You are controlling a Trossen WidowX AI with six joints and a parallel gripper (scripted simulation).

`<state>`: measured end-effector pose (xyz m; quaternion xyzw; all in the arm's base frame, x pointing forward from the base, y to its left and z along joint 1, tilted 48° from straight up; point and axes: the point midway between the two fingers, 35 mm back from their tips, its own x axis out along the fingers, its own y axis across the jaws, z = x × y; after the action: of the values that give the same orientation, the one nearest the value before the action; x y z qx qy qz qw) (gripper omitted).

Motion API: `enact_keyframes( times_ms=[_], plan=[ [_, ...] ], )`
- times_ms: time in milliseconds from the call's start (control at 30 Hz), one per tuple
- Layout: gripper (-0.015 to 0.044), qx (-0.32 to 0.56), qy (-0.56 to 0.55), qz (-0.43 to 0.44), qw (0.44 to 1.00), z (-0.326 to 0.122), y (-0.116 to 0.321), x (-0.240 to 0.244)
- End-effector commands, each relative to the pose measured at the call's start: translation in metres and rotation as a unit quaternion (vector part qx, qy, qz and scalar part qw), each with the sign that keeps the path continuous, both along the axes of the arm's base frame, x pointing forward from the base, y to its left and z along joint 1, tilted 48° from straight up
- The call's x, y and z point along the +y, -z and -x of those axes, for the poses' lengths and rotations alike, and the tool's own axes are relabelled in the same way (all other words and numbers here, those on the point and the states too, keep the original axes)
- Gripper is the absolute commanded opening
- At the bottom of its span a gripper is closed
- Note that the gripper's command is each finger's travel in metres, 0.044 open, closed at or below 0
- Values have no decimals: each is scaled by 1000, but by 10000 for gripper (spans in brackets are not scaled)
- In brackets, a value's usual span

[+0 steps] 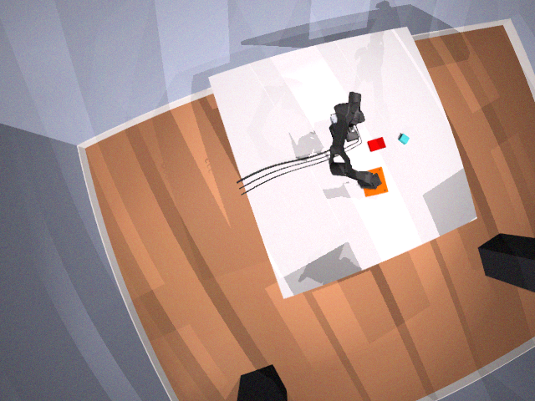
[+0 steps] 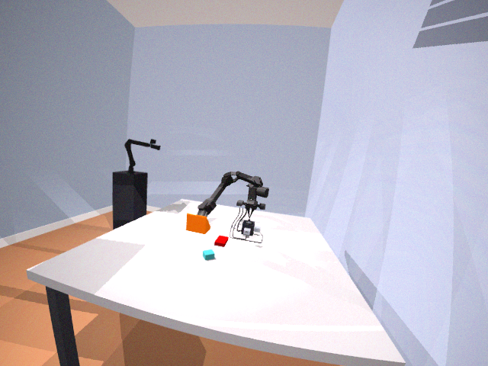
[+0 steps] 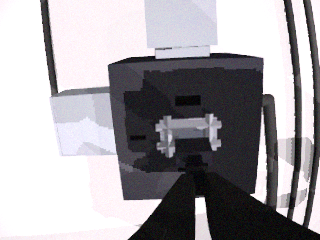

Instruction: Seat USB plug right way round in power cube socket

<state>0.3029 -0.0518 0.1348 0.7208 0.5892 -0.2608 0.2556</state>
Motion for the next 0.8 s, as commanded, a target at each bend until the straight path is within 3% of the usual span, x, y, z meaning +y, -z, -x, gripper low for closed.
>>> enact_keyframes(
  times_ms=[0,767],
  plan=[
    [0,-1,2,-1,1000,-1,0,0],
    [0,-1,2,-1,1000,-1,2,2]
  ],
)
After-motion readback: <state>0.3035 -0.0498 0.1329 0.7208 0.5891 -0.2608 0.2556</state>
